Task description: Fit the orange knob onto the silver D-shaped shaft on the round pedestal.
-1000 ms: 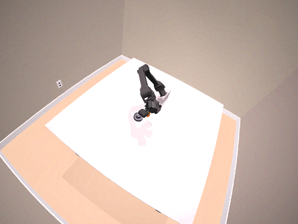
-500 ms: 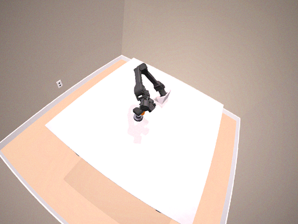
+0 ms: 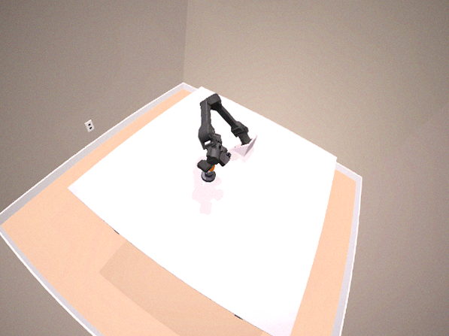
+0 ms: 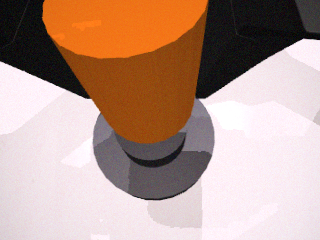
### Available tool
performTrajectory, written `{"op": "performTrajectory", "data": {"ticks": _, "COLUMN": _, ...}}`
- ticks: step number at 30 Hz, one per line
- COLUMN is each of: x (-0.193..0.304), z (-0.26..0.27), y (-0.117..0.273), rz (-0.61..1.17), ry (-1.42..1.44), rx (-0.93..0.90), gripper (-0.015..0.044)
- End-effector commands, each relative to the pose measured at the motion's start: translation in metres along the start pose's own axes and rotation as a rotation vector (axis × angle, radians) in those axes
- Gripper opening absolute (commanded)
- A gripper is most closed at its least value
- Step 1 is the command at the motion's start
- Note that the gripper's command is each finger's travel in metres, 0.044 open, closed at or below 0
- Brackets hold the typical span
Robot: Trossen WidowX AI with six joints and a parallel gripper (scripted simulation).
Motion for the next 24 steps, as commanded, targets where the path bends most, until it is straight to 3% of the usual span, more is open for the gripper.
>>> {"op": "performTrajectory", "data": {"ticks": 1, "x": 0.0027, "z": 0.0011, "y": 0.0034, "rz": 0.002, "ry": 0.101, "rx": 0.015, "gripper": 0.0000}}
{"op": "performTrajectory", "data": {"ticks": 24, "x": 0.0082, "z": -0.0029, "y": 0.0035, "rz": 0.006, "ry": 0.654, "rx": 0.014, "gripper": 0.0000}}
Point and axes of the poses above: the point midway between the two fingers, 35 mm back from their tips, its own y axis back along the fingers, its own z axis across the jaws, x = y × z, the point moved 9 cm from there along y, back along the fingers, and after that the axes turned 13 degrees about y, right-handed, at the moved point
